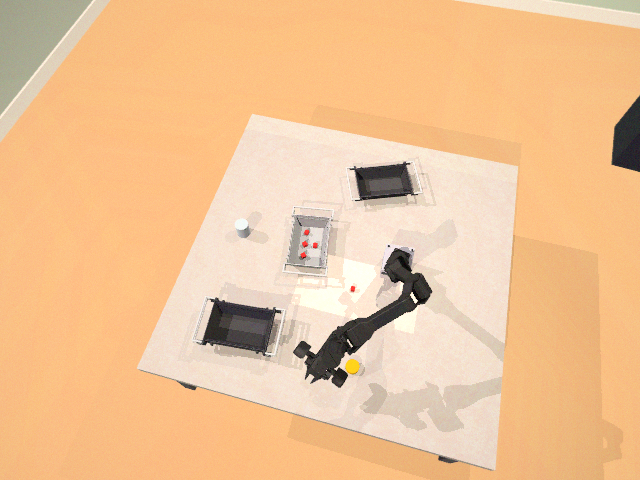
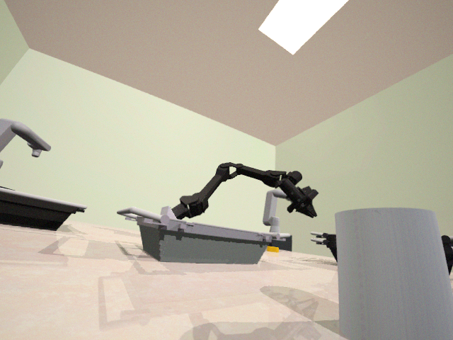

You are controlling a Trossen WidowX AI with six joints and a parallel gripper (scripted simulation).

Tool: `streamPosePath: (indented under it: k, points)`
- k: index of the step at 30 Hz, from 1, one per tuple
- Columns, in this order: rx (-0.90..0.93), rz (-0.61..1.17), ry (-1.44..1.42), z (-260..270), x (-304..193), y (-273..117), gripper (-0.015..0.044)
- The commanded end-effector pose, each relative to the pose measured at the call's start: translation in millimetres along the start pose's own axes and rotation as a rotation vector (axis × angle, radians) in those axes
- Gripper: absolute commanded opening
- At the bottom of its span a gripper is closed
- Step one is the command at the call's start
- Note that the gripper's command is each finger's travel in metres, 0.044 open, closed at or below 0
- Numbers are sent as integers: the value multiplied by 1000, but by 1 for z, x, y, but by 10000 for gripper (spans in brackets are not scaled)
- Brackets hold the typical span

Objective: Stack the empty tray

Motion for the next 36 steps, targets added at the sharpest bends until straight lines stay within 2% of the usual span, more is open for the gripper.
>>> streamPosePath:
  k: [1,11,21,25,36]
  points:
    - [-116,168,40,-53,-27,12,80]
    - [-321,523,268,-172,-97,-12,80]
    - [-358,770,822,-265,-190,-87,80]
    - [-338,786,1056,-284,-220,-121,80]
    - [-336,786,1069,-284,-226,-119,80]
Point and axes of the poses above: the point midway between the two fingers, 35 mm back from their tips, its own y axis out along the fingers, its own z axis across the jaws, x = y × z, the point moved 9 cm from there along -y, back along the fingers, and after that the axes turned 3 degrees about y, right-handed, at the moved point
